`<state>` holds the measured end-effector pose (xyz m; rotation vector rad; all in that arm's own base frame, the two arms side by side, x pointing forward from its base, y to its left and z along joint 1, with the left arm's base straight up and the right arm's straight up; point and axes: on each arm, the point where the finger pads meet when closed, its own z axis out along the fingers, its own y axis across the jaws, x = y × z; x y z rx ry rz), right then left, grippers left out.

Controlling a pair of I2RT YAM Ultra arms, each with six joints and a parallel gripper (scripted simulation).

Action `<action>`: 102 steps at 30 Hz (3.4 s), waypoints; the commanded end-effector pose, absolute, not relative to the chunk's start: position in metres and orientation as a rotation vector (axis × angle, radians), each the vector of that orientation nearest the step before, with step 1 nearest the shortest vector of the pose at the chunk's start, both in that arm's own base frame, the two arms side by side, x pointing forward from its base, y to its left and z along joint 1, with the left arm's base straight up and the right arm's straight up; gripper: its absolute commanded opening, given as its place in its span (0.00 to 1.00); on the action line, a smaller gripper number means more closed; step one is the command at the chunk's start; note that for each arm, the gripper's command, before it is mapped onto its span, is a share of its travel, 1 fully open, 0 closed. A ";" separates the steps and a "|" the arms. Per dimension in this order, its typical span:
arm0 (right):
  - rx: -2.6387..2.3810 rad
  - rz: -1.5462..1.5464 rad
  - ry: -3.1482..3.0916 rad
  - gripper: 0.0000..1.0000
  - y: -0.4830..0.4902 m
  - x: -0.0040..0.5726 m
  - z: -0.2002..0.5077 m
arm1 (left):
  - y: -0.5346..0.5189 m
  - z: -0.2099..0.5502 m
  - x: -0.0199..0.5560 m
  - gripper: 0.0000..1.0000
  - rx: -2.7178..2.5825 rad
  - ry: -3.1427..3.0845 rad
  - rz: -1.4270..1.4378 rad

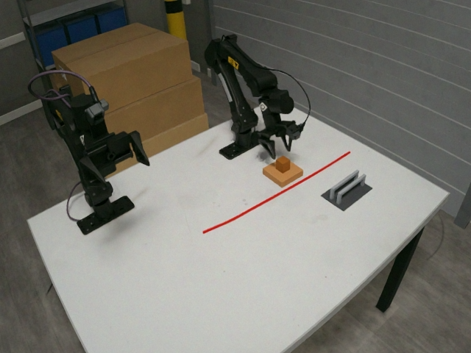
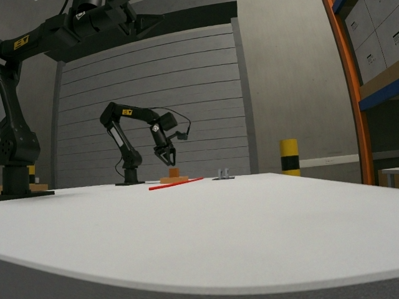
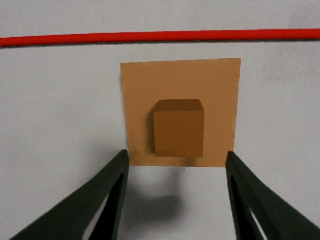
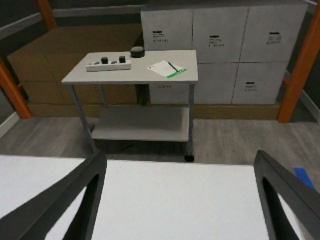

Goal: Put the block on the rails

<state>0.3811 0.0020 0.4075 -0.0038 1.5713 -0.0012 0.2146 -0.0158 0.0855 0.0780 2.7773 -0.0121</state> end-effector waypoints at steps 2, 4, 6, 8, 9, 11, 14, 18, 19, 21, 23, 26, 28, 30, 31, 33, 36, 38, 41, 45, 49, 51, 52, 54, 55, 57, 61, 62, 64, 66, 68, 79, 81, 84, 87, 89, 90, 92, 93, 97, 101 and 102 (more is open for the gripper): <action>-0.020 -0.001 1.552 1.00 0.004 0.374 0.415 | -0.018 0.099 0.219 0.70 0.064 2.731 -0.032; -0.020 -0.001 1.552 1.00 0.004 0.374 0.415 | -0.018 0.099 0.219 0.70 0.065 2.731 -0.032; -0.020 -0.001 1.552 1.00 0.004 0.374 0.415 | -0.018 0.099 0.219 0.70 0.065 2.731 -0.030; -0.020 -0.001 1.552 1.00 0.004 0.374 0.415 | -0.018 0.100 0.220 0.70 0.075 2.734 -0.020; -0.020 -0.001 1.552 1.00 0.004 0.374 0.415 | -0.019 0.097 0.220 0.70 0.066 2.749 -0.018; -0.020 -0.001 1.552 1.00 0.004 0.374 0.415 | -0.018 0.093 0.219 0.70 0.049 2.776 -0.012; -0.020 -0.001 1.552 1.00 0.004 0.374 0.415 | -0.018 0.090 0.217 0.70 0.046 2.790 -0.006; -0.020 -0.001 1.552 1.00 0.004 0.374 0.415 | -0.020 0.099 0.220 0.70 0.062 2.750 -0.016; -0.020 -0.001 1.552 1.00 0.004 0.374 0.415 | -0.018 0.094 0.220 0.70 0.062 2.760 -0.012; -0.020 -0.001 1.552 1.00 0.004 0.374 0.415 | -0.016 0.080 0.223 0.70 0.058 2.773 -0.005; -0.020 -0.001 1.552 1.00 0.004 0.374 0.415 | -0.017 0.073 0.222 0.70 0.069 2.779 -0.010; -0.020 -0.001 1.552 1.00 0.004 0.374 0.415 | -0.017 0.066 0.222 0.70 0.067 2.778 -0.008; -0.020 -0.001 1.552 1.00 0.004 0.374 0.415 | -0.015 0.065 0.225 0.70 0.058 2.779 -0.006; -0.020 -0.001 1.552 1.00 0.004 0.374 0.415 | -0.018 0.063 0.225 0.70 0.078 2.781 -0.009; -0.020 -0.001 1.552 1.00 0.004 0.374 0.415 | -0.018 0.063 0.225 0.70 0.078 2.781 -0.009; -0.020 -0.001 1.552 1.00 0.004 0.374 0.415 | -0.018 0.063 0.226 0.70 0.074 2.771 -0.010; -0.020 -0.001 1.552 1.00 0.004 0.374 0.415 | -0.017 0.055 0.228 0.70 0.071 2.779 -0.009; -0.020 -0.001 1.552 1.00 0.004 0.374 0.415 | -0.018 0.052 0.229 0.70 0.072 2.780 -0.009; -0.020 -0.001 1.552 1.00 0.004 0.374 0.415 | -0.015 0.047 0.231 0.70 0.057 2.778 -0.008; -0.020 -0.001 1.552 1.00 0.004 0.374 0.415 | -0.016 0.048 0.237 0.70 0.057 2.762 -0.011; -0.020 -0.001 1.552 1.00 0.004 0.374 0.415 | -0.020 0.059 0.241 0.70 0.074 2.737 -0.016; -0.020 -0.001 1.552 1.00 0.004 0.374 0.415 | -0.020 0.064 0.241 0.70 0.073 2.724 -0.016; -0.020 -0.001 1.552 1.00 0.004 0.374 0.415 | -0.020 0.064 0.242 0.00 0.072 2.717 -0.017; -0.020 -0.001 1.552 1.00 0.004 0.374 0.415 | -0.020 0.063 0.242 0.00 0.072 2.723 -0.017; -0.020 -0.001 1.552 1.00 0.004 0.374 0.415 | -0.020 0.061 0.242 0.00 0.072 2.732 -0.016; -0.020 -0.001 1.552 1.00 0.004 0.374 0.415 | -0.020 0.061 0.242 0.00 0.071 2.733 -0.016; -0.020 -0.001 1.552 1.00 0.004 0.374 0.415 | -0.020 0.061 0.242 0.00 0.071 2.733 -0.016; -0.020 -0.001 1.552 1.00 0.004 0.374 0.415 | -0.020 0.061 0.242 0.00 0.071 2.733 -0.016; -0.020 -0.001 1.552 1.00 0.004 0.374 0.415 | -0.020 0.061 0.242 0.00 0.071 2.733 -0.016; -0.020 -0.001 1.552 1.00 0.004 0.374 0.415 | -0.020 0.061 0.242 0.00 0.071 2.733 -0.016; -0.020 -0.001 1.552 1.00 0.004 0.374 0.415 | -0.020 0.061 0.242 0.00 0.071 2.733 -0.016; -0.020 -0.001 1.552 1.00 0.004 0.374 0.415 | -0.019 0.080 0.238 0.00 0.068 2.733 -0.015; -0.020 -0.001 1.552 1.00 0.004 0.374 0.415 | -0.019 0.083 0.238 0.00 0.064 2.734 -0.015; -0.020 -0.001 1.552 1.00 0.004 0.374 0.415 | -0.019 0.086 0.239 0.00 0.062 2.728 -0.016; -0.020 -0.001 1.552 1.00 0.004 0.374 0.415 | -0.019 0.093 0.240 0.00 0.059 2.723 -0.017; -0.020 -0.001 1.552 1.00 0.004 0.374 0.415 | -0.019 0.096 0.239 0.00 0.056 2.725 -0.017; -0.020 -0.001 1.552 1.00 0.004 0.374 0.415 | -0.019 0.098 0.240 0.00 0.055 2.720 -0.018; -0.020 -0.001 1.552 1.00 0.004 0.374 0.415 | -0.018 0.102 0.240 0.00 0.051 2.720 -0.018; -0.020 -0.001 1.552 1.00 0.004 0.374 0.415 | -0.018 0.104 0.240 0.00 0.051 2.717 -0.018; -0.020 -0.001 1.552 1.00 0.004 0.374 0.415 | -0.018 0.112 0.240 0.00 0.046 2.714 -0.019; -0.020 -0.001 1.552 1.00 0.004 0.374 0.415 | -0.018 0.115 0.240 0.00 0.052 2.712 -0.018; -0.020 -0.001 1.552 1.00 0.004 0.374 0.415 | -0.018 0.118 0.240 0.00 0.044 2.708 -0.019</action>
